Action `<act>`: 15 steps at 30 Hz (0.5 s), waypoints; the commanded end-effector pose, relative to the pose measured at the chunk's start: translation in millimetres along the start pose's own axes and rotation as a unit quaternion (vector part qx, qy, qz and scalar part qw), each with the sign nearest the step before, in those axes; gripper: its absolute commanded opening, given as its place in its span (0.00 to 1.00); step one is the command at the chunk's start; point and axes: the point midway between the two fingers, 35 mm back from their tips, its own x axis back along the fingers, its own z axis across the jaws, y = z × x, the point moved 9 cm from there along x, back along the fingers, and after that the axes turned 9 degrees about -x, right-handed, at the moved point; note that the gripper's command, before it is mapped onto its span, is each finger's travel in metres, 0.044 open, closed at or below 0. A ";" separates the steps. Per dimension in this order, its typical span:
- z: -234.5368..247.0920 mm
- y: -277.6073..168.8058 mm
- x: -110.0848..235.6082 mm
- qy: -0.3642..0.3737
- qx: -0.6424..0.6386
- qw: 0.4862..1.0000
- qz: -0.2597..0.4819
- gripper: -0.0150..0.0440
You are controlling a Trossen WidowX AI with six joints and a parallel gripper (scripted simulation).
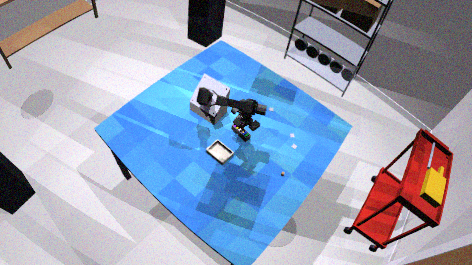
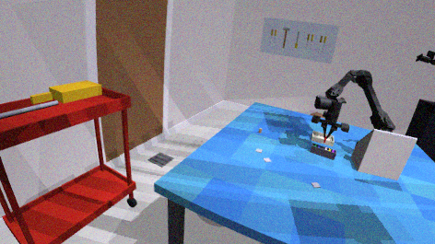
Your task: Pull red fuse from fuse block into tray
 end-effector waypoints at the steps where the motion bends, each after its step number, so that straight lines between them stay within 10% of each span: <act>1: 11.1 18.1 1.3 -0.002 -0.002 1.000 0.005 0.25; 15: 42.2 110.1 0.4 -0.003 -0.002 1.000 0.011 0.25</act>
